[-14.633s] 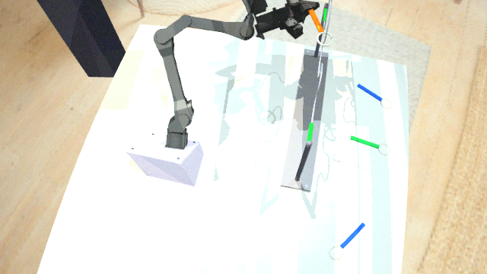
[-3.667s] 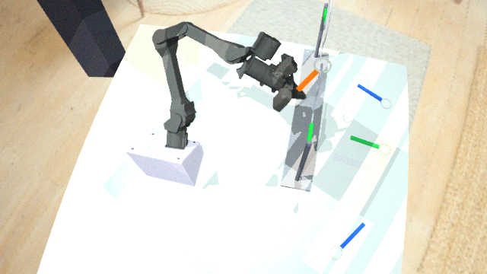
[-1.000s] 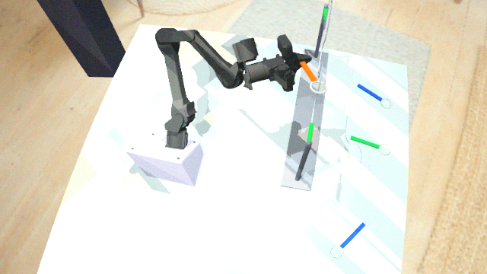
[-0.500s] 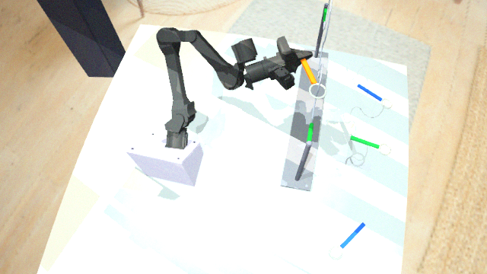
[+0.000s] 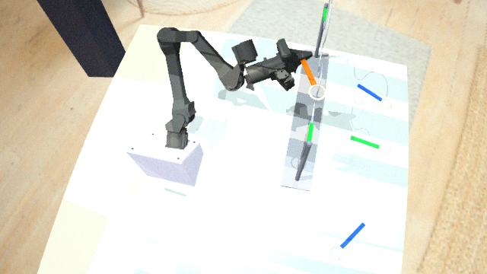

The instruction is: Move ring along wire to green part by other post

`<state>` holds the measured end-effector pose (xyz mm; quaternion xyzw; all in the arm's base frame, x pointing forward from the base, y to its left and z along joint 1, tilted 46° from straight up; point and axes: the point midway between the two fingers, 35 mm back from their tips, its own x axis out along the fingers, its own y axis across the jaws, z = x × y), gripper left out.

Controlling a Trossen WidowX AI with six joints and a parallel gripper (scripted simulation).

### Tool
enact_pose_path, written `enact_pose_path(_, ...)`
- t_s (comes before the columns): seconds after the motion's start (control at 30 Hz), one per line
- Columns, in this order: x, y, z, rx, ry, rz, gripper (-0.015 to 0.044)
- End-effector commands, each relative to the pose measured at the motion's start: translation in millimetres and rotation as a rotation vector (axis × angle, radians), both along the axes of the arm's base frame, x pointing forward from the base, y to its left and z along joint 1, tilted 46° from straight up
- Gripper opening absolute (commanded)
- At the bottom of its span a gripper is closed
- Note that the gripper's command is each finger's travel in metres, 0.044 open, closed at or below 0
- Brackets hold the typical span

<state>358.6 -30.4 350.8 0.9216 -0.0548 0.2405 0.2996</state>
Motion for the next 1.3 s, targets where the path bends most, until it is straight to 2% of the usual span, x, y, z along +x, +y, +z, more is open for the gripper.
enact_pose_path(0.0, 1.1, 5.2, -5.7, -0.031, 0.007, -0.007, -0.015)
enact_pose_path(0.33, 4.4, 25.0, -23.2, -0.19, 0.032, -0.009, -0.015)
enact_pose_path(1.27, 21.7, 67.5, -110.0, -0.831, 0.177, -0.091, -0.015)
